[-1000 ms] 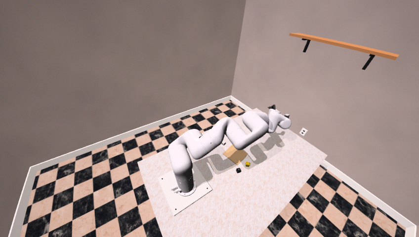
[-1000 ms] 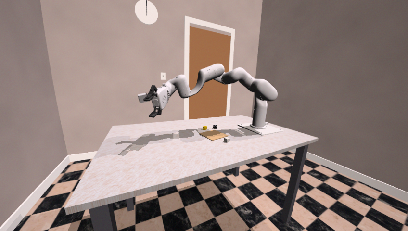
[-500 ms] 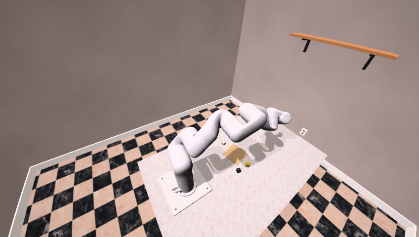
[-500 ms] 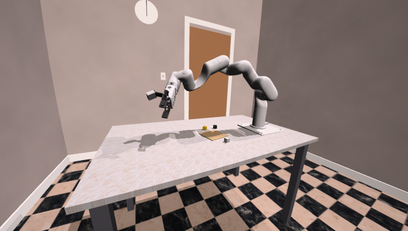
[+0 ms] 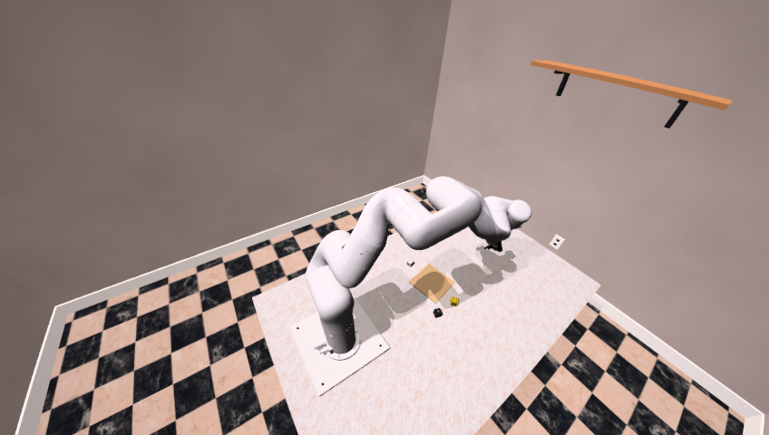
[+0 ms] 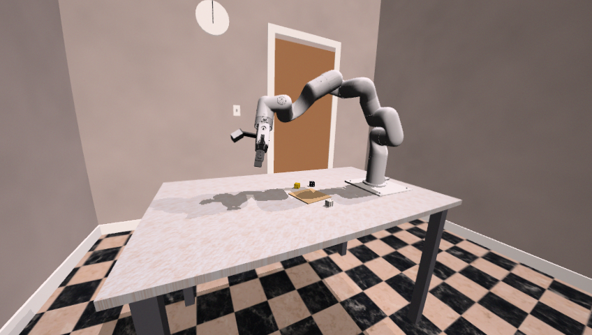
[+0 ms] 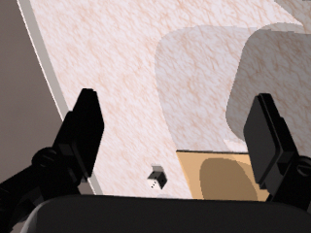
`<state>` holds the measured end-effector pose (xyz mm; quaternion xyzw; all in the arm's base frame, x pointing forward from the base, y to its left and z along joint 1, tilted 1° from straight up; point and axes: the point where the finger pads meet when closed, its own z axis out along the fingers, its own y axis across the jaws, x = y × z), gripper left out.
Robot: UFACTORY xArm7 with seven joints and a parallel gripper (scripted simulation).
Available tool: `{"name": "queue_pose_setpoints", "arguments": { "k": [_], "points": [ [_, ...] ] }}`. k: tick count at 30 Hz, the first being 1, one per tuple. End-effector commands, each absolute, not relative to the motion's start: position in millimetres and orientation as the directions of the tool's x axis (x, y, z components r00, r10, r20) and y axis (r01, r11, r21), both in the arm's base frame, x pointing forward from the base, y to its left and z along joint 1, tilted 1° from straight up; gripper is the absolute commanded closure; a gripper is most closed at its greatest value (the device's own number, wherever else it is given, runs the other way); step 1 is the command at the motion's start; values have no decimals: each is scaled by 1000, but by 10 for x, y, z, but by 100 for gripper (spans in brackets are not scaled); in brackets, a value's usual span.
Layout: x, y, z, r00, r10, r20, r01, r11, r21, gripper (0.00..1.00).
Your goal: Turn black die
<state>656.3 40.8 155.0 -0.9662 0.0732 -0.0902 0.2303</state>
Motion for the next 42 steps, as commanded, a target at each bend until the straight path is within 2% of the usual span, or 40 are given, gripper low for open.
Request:
{"name": "queue_pose_setpoints", "arguments": {
  "k": [1, 5, 8, 10, 11, 13, 20, 26, 42],
  "points": [
    [6069, 72, 1554, 984, -110, 140, -61, -948, -313, 0],
    [6069, 72, 1554, 984, -110, 140, -61, -948, -313, 0],
    [5617, -246, 1531, 994, -40, 101, -19, -980, -199, 0],
    [5617, -246, 1531, 994, -40, 101, -19, -980, -199, 0],
    [5415, -379, 1521, 997, -11, 80, 2, -988, -154, 0],
    [5415, -379, 1521, 997, -11, 80, 2, -988, -154, 0],
    [4853, -711, 1489, 998, 64, 16, 65, -997, -45, 0],
    [4697, -793, 1477, 996, 84, -4, 84, -996, -19, 0],
    [4696, -794, 1477, 996, 84, -4, 84, -996, -19, 0]
  ]
}}
